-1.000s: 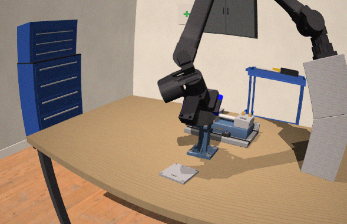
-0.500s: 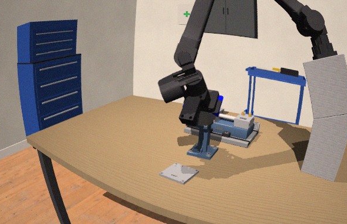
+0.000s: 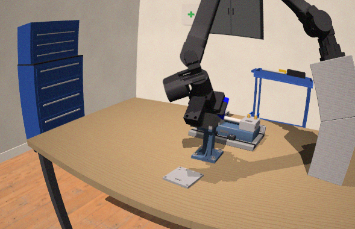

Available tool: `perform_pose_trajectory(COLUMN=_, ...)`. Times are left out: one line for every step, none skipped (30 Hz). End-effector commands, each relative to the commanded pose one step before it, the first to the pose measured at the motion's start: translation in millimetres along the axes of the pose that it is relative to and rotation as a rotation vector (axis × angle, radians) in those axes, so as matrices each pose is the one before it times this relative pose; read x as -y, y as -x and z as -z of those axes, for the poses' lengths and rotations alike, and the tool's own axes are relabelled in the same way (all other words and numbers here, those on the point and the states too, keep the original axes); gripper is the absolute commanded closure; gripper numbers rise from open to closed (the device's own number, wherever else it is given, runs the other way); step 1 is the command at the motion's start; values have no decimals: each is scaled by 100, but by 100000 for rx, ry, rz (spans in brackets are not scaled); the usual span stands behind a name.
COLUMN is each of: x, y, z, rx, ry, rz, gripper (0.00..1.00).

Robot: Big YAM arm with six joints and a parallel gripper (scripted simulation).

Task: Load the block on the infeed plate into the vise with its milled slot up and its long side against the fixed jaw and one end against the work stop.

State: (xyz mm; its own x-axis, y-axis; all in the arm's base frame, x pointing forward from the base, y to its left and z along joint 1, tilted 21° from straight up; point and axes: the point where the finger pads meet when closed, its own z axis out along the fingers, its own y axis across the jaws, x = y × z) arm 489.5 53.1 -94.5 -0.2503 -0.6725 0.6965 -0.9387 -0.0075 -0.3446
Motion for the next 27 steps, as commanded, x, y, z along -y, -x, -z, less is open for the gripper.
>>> perform_pose_trajectory(x=1117, y=-990, z=308, rx=2376, ry=-1284, rz=-2229, gripper=19)
perform_pose_trajectory(x=0, y=-1, z=0, rx=488, ry=-5, rz=1, gripper=19)
perform_pose_trajectory(x=1, y=-1, z=0, rx=504, ry=-10, rz=2, gripper=19)
perform_pose_trajectory(x=0, y=0, z=0, rx=0, ry=0, rz=0, gripper=19)
perform_pose_trajectory(x=0, y=0, z=0, rx=0, ry=0, rz=0, gripper=19)
perform_pose_trajectory(x=-5, y=49, z=56, rx=576, ry=-115, rz=101, gripper=19)
perform_pose_trajectory(x=9, y=-51, z=-54, rx=481, ry=80, rz=-93, gripper=19)
perform_pose_trajectory(x=3, y=-1, z=2, rx=552, ry=-26, rz=6, gripper=19)
perform_pose_trajectory(x=1, y=-1, z=1, rx=587, ry=-15, rz=4, gripper=19)
perform_pose_trajectory(x=-2, y=-1, z=-2, rx=638, ry=10, rz=-3, gripper=19)
perform_pose_trajectory(x=-1, y=-1, z=-2, rx=656, ry=3, rz=-1, gripper=19)
perform_pose_trajectory(x=0, y=-1, z=-1, rx=674, ry=-4, rz=1, gripper=19)
perform_pose_trajectory(x=1, y=-1, z=0, rx=692, ry=-12, rz=3, gripper=19)
perform_pose_trajectory(x=2, y=-1, z=1, rx=710, ry=-20, rz=5, gripper=19)
perform_pose_trajectory(x=3, y=-1, z=2, rx=727, ry=-29, rz=8, gripper=19)
perform_pose_trajectory(x=2, y=-1, z=2, rx=761, ry=-24, rz=6, gripper=19)
perform_pose_trajectory(x=-2, y=-2, z=-3, rx=833, ry=10, rz=-3, gripper=19)
perform_pose_trajectory(x=0, y=-2, z=-2, rx=853, ry=-1, rz=0, gripper=19)
perform_pose_trajectory(x=1, y=-2, z=0, rx=872, ry=-12, rz=3, gripper=19)
perform_pose_trajectory(x=2, y=-2, z=2, rx=891, ry=-24, rz=6, gripper=19)
perform_pose_trajectory(x=0, y=0, z=0, rx=0, ry=0, rz=0, gripper=19)
perform_pose_trajectory(x=0, y=0, z=0, rx=0, ry=0, rz=0, gripper=19)
perform_pose_trajectory(x=4, y=-2, z=3, rx=909, ry=-37, rz=10, gripper=19)
perform_pose_trajectory(x=0, y=-2, z=-1, rx=908, ry=-7, rz=2, gripper=19)
perform_pose_trajectory(x=-1, y=-2, z=-2, rx=915, ry=4, rz=-1, gripper=19)
perform_pose_trajectory(x=0, y=-2, z=-1, rx=932, ry=-8, rz=2, gripper=19)
perform_pose_trajectory(x=2, y=-2, z=1, rx=950, ry=-21, rz=6, gripper=19)
